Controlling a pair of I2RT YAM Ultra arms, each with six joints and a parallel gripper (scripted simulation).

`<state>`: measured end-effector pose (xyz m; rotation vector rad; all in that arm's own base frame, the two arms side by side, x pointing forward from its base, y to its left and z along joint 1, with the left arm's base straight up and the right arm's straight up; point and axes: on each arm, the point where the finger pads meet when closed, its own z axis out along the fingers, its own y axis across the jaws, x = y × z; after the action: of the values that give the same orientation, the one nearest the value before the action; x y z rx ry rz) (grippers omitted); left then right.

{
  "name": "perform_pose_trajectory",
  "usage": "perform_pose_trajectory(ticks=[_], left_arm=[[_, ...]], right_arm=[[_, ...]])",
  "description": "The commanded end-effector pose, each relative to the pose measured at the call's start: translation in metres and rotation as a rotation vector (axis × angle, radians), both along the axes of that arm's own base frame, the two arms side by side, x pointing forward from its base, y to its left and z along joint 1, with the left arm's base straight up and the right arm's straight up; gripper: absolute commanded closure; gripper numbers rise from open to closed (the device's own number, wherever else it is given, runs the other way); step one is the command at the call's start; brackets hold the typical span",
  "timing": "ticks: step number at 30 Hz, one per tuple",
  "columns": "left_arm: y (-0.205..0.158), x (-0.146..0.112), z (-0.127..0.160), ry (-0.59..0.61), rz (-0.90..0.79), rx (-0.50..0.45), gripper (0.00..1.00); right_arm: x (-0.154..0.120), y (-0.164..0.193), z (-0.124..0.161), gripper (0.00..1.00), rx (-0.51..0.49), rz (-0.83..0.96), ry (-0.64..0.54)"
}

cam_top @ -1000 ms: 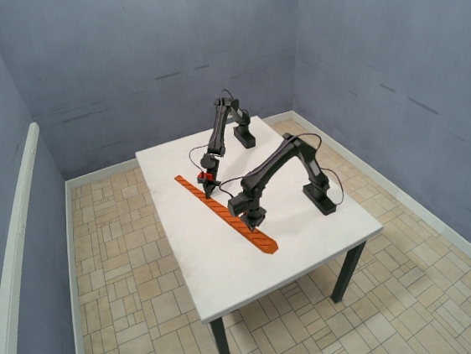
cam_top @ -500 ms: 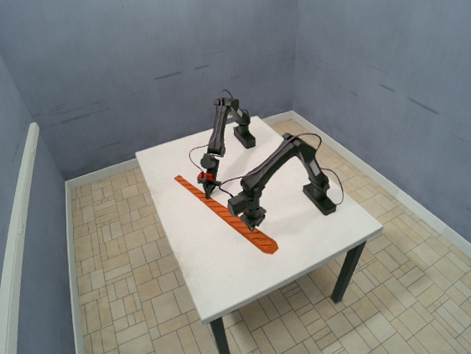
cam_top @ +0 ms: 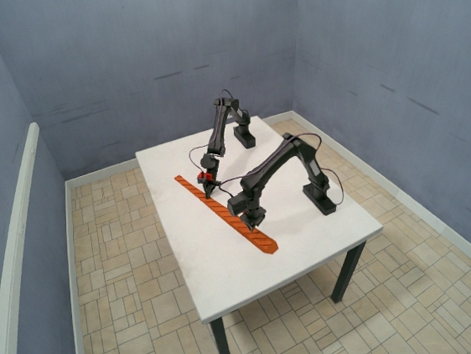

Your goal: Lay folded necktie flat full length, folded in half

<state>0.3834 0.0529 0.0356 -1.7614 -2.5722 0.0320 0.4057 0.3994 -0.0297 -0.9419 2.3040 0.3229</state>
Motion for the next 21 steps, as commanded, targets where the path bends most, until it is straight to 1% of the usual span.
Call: perform_pose_trajectory(ticks=[1,8,12,14,21], left_arm=[[-0.003,0.009,0.013,-0.031,-0.009,0.003,0.62],[-0.003,0.009,0.011,-0.031,-0.009,0.003,0.62],[-0.003,0.009,0.002,-0.031,-0.009,0.003,0.62],[-0.003,0.009,0.002,-0.031,-0.009,0.003,0.62],[-0.003,0.009,-0.016,-0.031,-0.009,0.003,0.62]], right_arm=[[0.000,0.001,0.002,0.96,0.018,0.001,-0.007],[0.000,0.001,0.002,0.96,0.018,0.001,-0.007],[0.000,0.001,0.002,0.96,0.018,0.001,-0.007],[0.000,0.001,0.002,0.96,0.018,0.001,-0.007],[0.000,0.001,0.002,0.96,0.018,0.001,-0.007]])
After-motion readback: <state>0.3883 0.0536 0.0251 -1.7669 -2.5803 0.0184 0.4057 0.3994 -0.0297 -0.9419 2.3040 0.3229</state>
